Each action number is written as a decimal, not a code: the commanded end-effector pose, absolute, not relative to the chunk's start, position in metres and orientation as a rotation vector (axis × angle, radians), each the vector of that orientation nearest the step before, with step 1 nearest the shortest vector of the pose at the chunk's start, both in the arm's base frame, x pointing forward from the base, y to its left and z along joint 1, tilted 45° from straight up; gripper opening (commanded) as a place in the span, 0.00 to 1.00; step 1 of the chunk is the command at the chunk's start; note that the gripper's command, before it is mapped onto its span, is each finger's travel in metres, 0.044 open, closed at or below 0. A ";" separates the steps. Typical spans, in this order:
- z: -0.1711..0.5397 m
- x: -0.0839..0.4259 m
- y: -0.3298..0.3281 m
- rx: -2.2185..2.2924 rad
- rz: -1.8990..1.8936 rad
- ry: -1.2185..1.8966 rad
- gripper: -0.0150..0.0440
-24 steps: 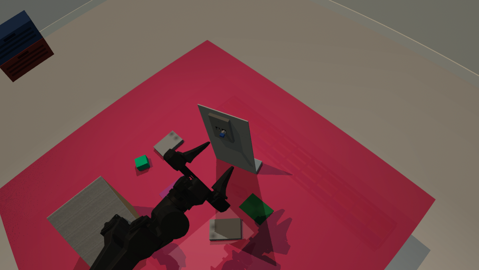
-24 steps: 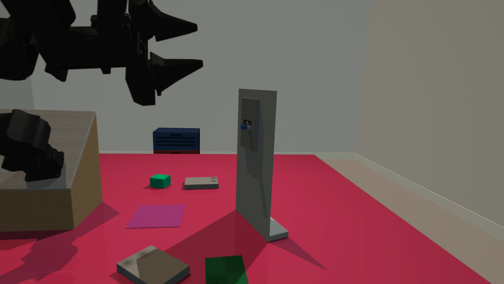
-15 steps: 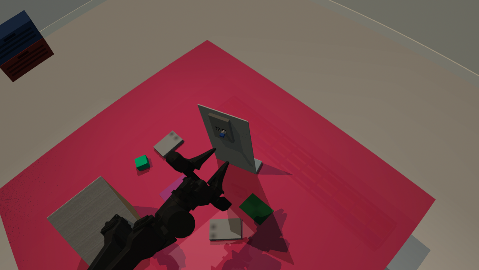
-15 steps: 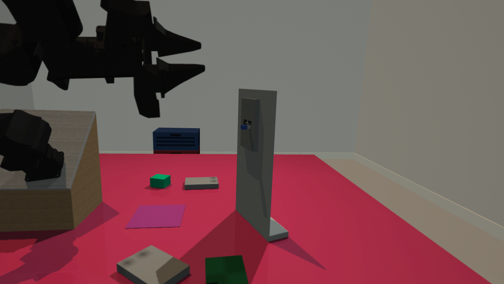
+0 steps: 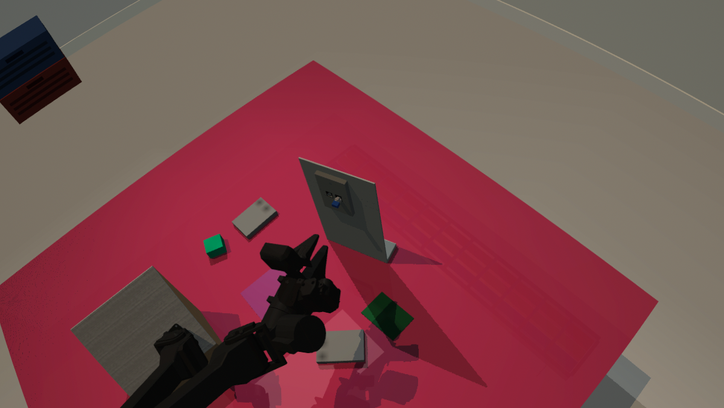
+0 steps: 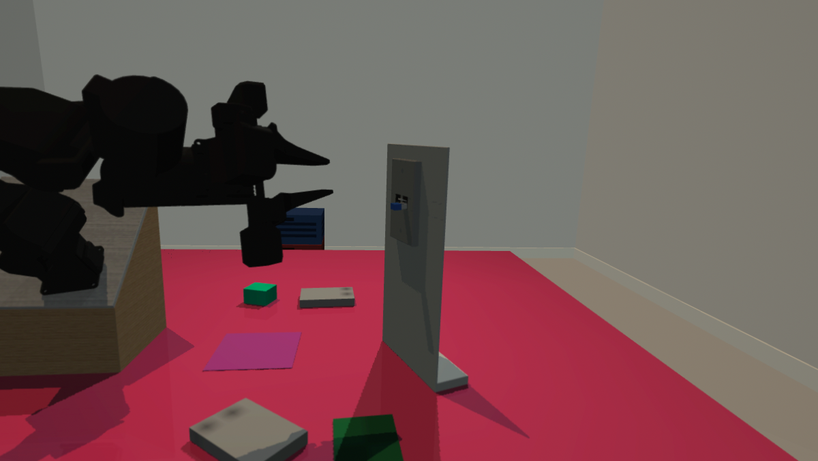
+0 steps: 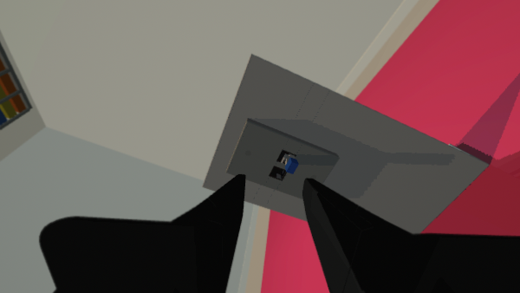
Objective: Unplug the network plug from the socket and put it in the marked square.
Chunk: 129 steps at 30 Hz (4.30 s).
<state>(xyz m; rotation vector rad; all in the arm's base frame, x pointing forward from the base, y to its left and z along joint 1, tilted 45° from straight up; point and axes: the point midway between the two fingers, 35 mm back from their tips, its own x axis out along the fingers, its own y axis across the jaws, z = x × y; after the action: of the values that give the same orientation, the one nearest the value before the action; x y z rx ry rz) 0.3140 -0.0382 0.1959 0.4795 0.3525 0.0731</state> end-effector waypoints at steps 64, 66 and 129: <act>0.125 0.393 -0.038 0.800 0.099 0.508 0.52; 0.124 0.396 -0.038 0.800 0.099 0.508 0.52; 0.123 0.395 -0.036 0.800 0.099 0.508 0.25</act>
<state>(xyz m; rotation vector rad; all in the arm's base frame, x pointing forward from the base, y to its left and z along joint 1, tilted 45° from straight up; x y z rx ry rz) 0.3986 -0.0352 0.1227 0.8015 0.5081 0.1000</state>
